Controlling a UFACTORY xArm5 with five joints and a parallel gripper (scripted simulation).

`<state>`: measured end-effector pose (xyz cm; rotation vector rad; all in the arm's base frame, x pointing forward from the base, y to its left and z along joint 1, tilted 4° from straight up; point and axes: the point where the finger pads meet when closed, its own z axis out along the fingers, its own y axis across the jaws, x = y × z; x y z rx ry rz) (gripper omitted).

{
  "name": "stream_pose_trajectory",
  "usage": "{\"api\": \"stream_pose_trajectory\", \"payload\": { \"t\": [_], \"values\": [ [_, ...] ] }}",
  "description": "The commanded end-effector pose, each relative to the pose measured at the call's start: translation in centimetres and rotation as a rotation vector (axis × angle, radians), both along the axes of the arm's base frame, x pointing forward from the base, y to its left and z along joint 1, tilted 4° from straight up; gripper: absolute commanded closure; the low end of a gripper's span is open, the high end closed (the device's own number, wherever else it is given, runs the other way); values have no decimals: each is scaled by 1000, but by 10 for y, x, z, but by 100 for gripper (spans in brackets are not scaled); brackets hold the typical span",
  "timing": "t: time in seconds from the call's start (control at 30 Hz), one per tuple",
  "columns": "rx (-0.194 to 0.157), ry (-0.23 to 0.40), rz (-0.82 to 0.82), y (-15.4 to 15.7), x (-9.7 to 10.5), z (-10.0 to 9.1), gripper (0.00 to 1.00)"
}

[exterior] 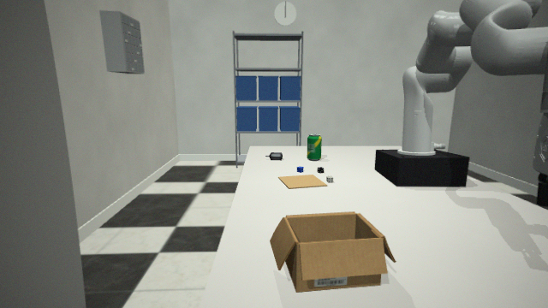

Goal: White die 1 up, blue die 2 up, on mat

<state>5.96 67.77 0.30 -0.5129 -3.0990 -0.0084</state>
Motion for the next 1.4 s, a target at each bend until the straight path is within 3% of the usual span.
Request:
{"api": "stream_pose_trajectory", "payload": {
  "t": [0.0,0.63,0.7,0.77,0.8,0.83,0.9,0.93,1.0,1.03,1.1,1.13,1.23,1.27,1.37],
  "values": [
    [5,0,0,2,0,3,0],
    [5,-1,-2,1,5,3,0],
    [6,-1,-8,-3,22,5,0],
    [6,-1,-21,-11,55,8,0],
    [6,-1,-21,-11,55,8,0],
    [6,-2,-30,-18,78,11,0],
    [6,-2,-30,-18,78,11,0],
    [7,-2,-40,-27,105,13,0],
    [7,-2,-40,-27,105,13,0],
    [7,-3,-53,-40,136,17,0],
    [7,-3,-53,-40,136,17,0],
    [7,-4,-67,-53,164,19,0],
    [7,-4,-67,-56,170,20,0],
    [8,-4,-82,-73,201,23,0],
    [8,-4,-82,-76,206,24,0]
  ]
}}
